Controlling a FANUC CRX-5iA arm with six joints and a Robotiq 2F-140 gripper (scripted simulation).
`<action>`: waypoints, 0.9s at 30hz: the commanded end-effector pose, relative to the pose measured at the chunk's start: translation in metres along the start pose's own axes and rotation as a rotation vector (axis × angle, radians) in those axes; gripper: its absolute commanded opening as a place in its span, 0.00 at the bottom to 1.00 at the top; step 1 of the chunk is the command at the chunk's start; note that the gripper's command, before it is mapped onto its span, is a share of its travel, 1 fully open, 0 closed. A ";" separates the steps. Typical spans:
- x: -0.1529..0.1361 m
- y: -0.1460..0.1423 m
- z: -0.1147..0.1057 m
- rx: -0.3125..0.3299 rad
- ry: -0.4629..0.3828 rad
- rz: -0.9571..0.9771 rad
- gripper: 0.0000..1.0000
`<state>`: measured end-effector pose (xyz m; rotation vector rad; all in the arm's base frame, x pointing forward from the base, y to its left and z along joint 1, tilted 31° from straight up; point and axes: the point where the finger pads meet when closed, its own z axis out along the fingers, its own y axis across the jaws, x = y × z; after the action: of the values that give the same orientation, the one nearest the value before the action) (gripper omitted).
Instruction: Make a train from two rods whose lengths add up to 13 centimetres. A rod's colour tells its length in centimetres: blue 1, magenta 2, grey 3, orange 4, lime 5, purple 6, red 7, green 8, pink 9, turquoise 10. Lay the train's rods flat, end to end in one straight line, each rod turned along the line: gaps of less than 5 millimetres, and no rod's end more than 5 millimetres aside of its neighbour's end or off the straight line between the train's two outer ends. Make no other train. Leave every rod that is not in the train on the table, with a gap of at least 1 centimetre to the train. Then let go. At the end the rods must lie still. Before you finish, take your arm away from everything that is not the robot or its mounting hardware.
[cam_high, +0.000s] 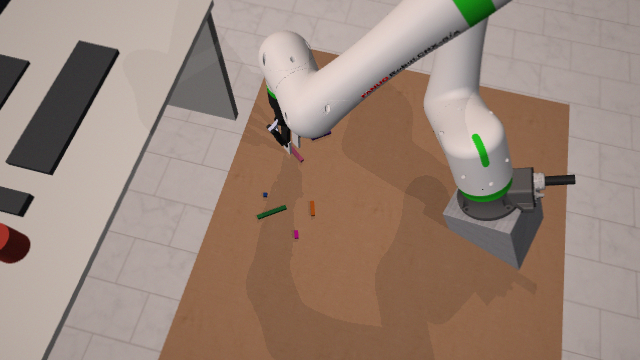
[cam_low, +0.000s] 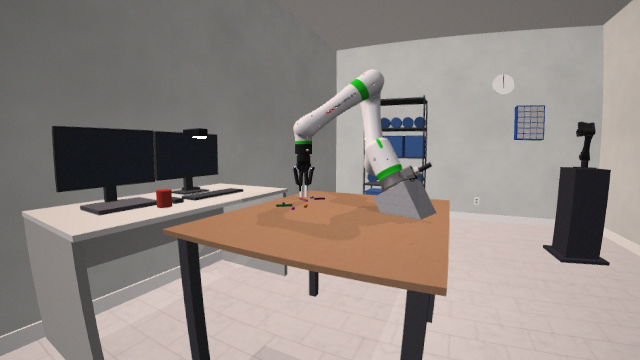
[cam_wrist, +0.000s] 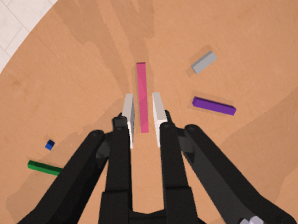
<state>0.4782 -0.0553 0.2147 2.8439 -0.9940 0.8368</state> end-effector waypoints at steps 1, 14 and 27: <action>0.000 0.000 0.000 0.000 0.000 0.000 0.15; 0.000 0.000 0.000 0.000 0.000 0.000 0.15; 0.000 0.000 0.008 0.000 0.000 0.000 0.15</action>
<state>0.4811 -0.0564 0.2095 2.8438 -0.9940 0.8367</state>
